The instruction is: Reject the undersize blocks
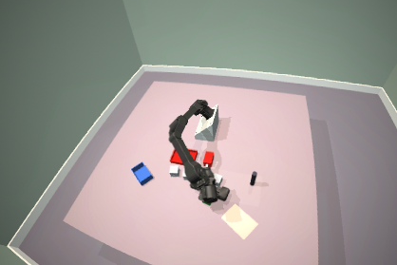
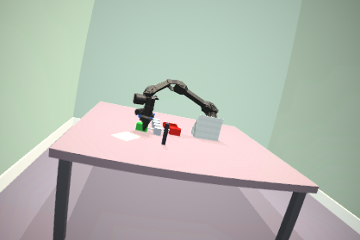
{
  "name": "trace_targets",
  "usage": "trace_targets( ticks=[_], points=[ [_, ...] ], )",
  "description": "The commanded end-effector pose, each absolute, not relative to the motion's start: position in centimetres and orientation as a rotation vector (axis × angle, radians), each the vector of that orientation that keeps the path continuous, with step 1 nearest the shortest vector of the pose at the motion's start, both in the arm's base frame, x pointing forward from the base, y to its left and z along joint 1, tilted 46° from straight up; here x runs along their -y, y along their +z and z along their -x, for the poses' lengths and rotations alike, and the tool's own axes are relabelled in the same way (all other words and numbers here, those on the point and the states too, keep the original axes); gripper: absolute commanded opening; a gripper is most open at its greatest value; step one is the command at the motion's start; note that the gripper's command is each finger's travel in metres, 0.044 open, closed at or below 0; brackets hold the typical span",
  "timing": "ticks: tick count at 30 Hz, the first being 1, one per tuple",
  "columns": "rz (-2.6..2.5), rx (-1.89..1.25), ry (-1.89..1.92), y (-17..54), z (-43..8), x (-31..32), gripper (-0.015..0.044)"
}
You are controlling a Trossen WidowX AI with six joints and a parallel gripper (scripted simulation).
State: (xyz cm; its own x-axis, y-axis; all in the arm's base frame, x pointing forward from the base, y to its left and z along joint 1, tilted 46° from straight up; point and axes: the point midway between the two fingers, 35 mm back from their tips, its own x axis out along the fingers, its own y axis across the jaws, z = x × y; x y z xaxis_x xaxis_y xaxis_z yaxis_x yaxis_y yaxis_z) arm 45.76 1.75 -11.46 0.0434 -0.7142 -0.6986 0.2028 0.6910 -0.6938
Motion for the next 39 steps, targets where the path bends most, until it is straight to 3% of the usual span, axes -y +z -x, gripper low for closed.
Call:
trace_targets(
  ticks=[1,39],
  points=[
    [0.475,-1.350,-0.739,-11.22,-45.86,-1.91,0.0000],
    [0.475,-1.350,-0.739,-11.03,-46.09,-1.98,0.0000]
  ],
)
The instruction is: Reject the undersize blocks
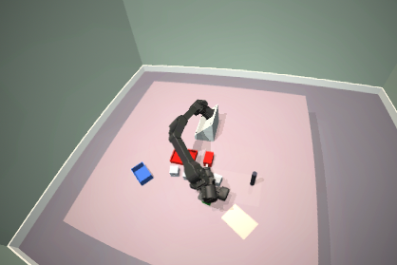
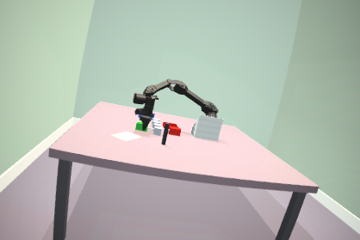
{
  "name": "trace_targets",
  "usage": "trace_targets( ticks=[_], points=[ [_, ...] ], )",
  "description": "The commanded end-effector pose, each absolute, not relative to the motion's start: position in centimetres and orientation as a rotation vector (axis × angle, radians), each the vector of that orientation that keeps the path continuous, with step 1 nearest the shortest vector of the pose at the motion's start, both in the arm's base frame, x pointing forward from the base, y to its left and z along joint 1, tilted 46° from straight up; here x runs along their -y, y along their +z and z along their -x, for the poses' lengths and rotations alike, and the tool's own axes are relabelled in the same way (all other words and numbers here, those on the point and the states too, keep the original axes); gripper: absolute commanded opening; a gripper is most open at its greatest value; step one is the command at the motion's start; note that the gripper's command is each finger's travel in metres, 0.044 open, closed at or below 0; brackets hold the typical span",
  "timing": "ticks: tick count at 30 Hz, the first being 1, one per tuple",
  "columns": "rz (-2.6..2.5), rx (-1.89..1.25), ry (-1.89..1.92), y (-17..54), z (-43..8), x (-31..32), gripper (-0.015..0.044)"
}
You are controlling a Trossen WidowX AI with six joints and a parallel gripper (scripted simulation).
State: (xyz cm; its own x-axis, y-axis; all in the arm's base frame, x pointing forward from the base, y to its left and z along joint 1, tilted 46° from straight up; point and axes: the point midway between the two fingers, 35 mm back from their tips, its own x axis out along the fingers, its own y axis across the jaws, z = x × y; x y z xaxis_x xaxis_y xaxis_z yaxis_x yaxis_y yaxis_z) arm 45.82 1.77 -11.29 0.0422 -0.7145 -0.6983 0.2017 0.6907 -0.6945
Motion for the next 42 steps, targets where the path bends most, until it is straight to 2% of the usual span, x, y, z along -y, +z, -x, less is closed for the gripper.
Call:
trace_targets(
  ticks=[1,42],
  points=[
    [0.475,-1.350,-0.739,-11.03,-46.10,-1.98,0.0000],
    [0.475,-1.349,-0.739,-11.33,-45.95,-1.95,0.0000]
  ],
)
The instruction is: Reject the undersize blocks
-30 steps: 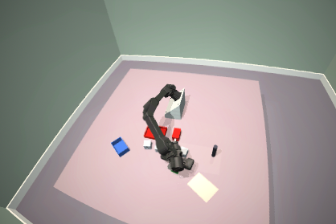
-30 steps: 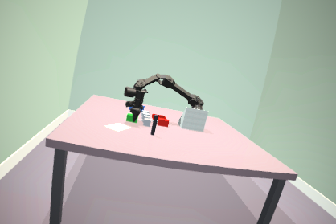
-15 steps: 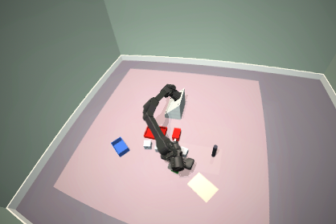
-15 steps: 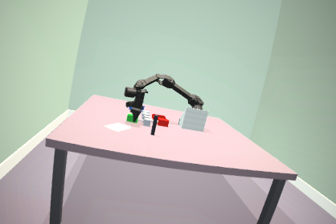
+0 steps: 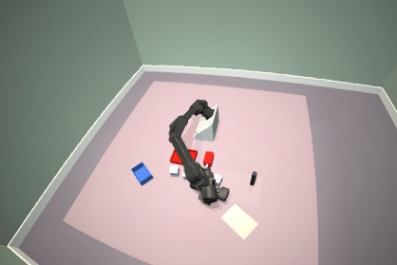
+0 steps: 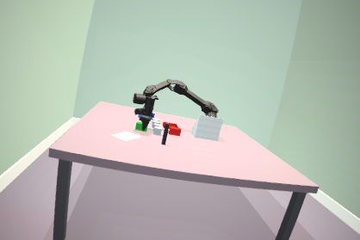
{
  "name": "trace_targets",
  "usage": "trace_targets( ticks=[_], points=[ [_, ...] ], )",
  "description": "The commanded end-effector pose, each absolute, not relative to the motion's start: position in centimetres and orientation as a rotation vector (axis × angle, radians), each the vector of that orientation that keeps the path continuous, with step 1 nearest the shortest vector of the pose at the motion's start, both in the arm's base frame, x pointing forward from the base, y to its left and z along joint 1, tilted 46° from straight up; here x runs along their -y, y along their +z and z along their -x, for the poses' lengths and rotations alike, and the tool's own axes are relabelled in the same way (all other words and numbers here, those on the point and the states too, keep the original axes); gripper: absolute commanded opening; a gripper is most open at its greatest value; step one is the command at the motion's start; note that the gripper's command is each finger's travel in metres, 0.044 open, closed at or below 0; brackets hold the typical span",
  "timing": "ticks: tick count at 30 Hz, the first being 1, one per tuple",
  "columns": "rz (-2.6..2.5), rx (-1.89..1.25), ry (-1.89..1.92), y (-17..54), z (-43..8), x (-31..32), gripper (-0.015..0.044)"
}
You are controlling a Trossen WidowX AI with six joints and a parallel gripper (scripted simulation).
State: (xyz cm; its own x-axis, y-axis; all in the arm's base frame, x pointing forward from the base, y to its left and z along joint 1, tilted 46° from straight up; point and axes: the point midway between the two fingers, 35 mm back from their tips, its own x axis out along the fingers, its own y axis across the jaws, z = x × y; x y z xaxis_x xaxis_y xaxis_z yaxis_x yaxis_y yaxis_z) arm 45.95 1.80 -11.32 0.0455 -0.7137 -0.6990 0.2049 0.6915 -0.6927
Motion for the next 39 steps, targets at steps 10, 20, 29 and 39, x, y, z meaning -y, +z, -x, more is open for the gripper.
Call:
trace_targets(
  ticks=[10,20,29,39],
  points=[
    [0.475,-1.350,-0.739,-11.19,-45.89,-1.93,0.0000],
    [0.475,-1.350,-0.739,-11.03,-46.12,-2.00,0.0000],
    [0.475,-1.350,-0.739,-11.30,-45.96,-1.96,0.0000],
    [0.475,-1.350,-0.739,-11.22,-45.84,-1.93,0.0000]
  ],
)
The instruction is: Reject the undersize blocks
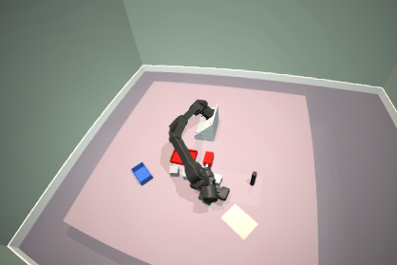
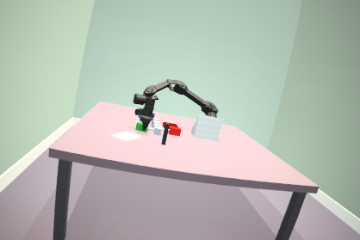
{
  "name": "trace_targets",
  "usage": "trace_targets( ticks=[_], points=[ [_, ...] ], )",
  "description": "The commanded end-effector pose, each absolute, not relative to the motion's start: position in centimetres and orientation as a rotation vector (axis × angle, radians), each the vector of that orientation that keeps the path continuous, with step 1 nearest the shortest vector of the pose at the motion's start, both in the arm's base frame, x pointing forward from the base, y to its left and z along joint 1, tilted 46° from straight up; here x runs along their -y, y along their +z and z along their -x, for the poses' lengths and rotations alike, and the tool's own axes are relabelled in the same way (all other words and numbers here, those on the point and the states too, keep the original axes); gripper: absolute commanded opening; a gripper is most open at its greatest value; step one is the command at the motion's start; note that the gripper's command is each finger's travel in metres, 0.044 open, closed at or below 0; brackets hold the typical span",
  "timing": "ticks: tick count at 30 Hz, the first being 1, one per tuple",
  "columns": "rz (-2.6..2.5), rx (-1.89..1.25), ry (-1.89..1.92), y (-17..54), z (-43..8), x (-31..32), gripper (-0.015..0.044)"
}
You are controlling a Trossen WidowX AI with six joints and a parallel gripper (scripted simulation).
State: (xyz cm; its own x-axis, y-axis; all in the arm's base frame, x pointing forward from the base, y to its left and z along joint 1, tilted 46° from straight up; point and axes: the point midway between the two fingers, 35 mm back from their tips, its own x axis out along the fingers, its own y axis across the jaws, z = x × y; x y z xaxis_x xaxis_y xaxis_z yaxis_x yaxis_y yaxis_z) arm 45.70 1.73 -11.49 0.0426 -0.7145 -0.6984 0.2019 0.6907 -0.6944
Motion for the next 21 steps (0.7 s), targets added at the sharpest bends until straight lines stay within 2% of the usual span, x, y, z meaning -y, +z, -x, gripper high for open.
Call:
trace_targets(
  ticks=[1,21],
  points=[
    [0.475,-1.350,-0.739,-11.19,-45.87,-1.93,0.0000],
    [0.475,-1.350,-0.739,-11.35,-45.94,-1.96,0.0000]
  ],
)
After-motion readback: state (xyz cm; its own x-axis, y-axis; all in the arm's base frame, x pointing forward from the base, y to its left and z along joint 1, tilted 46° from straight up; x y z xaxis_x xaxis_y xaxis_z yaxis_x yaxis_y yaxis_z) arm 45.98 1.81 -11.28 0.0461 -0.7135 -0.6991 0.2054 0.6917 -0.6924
